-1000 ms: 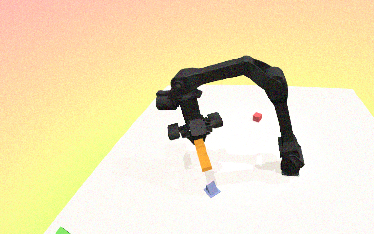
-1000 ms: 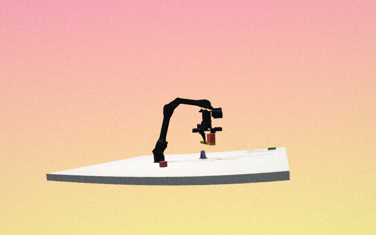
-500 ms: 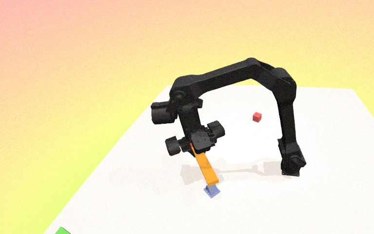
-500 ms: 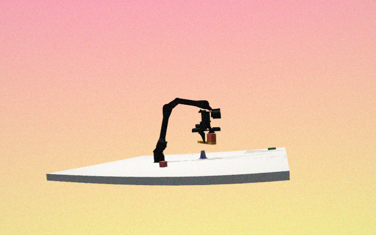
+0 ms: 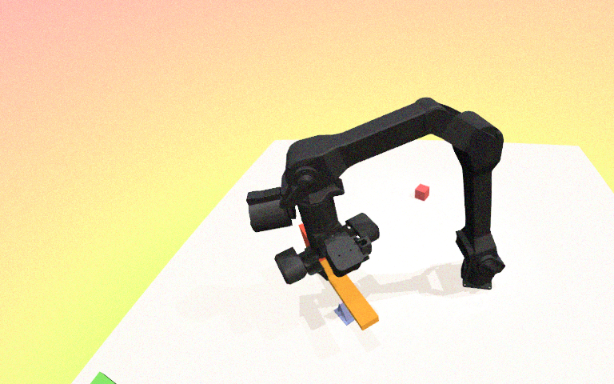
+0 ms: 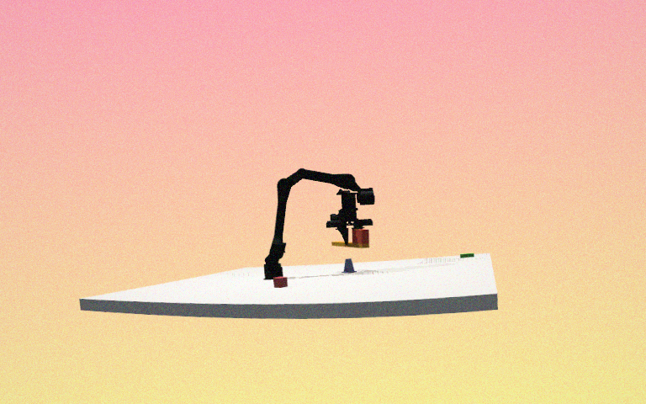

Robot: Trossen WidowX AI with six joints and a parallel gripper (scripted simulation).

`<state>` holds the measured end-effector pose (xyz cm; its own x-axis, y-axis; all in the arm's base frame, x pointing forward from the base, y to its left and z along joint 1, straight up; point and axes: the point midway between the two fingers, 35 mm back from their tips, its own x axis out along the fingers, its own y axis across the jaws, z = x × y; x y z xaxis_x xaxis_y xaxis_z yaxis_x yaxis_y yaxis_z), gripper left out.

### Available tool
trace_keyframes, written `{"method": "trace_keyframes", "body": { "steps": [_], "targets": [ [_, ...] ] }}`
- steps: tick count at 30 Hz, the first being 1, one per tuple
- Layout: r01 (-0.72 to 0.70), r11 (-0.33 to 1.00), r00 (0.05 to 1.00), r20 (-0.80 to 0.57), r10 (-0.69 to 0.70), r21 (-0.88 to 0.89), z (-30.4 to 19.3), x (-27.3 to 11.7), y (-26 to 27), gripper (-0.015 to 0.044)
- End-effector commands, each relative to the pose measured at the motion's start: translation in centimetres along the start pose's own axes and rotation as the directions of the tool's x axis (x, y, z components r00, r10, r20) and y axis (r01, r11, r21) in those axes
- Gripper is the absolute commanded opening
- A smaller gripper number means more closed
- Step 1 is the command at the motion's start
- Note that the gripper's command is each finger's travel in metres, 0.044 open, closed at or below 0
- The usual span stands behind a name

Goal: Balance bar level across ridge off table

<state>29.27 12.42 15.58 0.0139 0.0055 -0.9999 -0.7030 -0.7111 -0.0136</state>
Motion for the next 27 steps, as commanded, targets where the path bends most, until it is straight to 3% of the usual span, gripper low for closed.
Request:
{"method": "trace_keyframes", "body": {
  "steps": [1, 13, 27],
  "targets": [
    [0.017, 1.0, 1.0, -0.005, -0.017, -0.024, 1.3, -0.5, -0.1, 0.0],
    [0.017, 0.992, 1.0, -0.001, -0.017, -0.129, 5.7, -0.4, 0.3, 0.0],
    [0.017, 0.991, 1.0, -0.001, -0.017, -0.131, 5.9, 1.4, 0.3, 0.0]
  ]
}}
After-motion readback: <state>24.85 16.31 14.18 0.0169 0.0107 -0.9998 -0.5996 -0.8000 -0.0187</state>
